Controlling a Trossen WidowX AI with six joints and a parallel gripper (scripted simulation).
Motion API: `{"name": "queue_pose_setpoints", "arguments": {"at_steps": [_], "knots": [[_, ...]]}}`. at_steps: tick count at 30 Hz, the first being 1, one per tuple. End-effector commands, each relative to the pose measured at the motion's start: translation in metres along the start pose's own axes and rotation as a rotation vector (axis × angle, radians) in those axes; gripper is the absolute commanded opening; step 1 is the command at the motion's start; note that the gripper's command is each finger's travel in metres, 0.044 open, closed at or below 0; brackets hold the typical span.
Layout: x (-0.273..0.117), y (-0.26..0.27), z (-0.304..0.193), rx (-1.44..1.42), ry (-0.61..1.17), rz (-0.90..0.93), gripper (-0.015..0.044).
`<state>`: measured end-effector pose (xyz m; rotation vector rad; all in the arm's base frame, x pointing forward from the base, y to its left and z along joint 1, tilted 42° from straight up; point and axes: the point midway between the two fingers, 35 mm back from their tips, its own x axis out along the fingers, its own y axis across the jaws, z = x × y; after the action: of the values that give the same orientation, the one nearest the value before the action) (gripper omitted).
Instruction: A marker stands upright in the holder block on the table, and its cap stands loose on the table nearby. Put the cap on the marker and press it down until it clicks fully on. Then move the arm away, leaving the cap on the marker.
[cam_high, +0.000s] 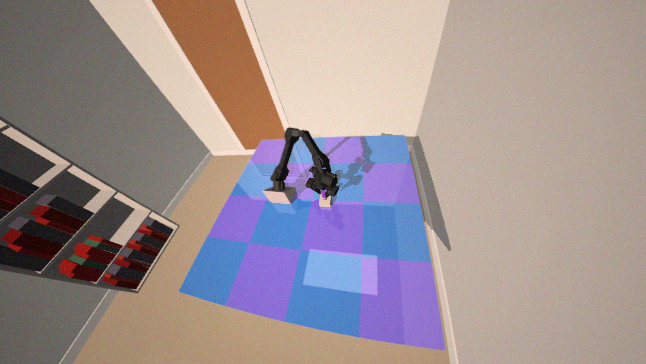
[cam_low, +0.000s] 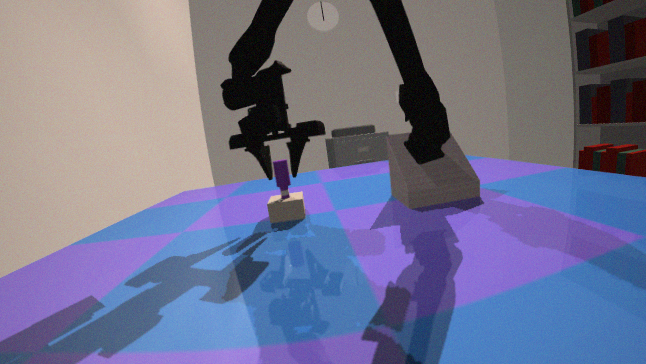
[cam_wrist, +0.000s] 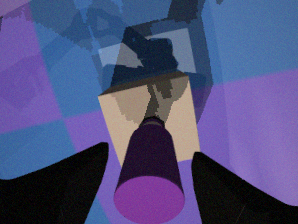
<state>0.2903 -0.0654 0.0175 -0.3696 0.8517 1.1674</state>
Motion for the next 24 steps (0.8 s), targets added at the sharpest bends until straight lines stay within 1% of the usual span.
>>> {"name": "queue_pose_setpoints", "arguments": {"at_steps": [1,5,7,8,11,13,17,19,24], "knots": [[0.0,0.0,0.0,0.0,0.0,0.0,0.0341],[0.0,0.0,0.0,0.0,0.0,0.0,0.044],[-0.002,0.0,0.0,0.0,0.0,0.0,0.044],[-0.01,-0.001,0.0,0.0,0.001,-0.001,0.044],[-0.053,-0.002,-0.001,0.001,0.004,-0.001,0.044],[-0.073,0.0,-0.001,0.001,0.003,0.0,0.044],[-0.075,0.0,-0.001,0.001,0.003,0.0,0.044],[-0.075,0.0,-0.001,0.063,0.002,0.0,0.0387],[-0.071,0.0,-0.001,0.525,0.001,-0.001,0.0256]]}}
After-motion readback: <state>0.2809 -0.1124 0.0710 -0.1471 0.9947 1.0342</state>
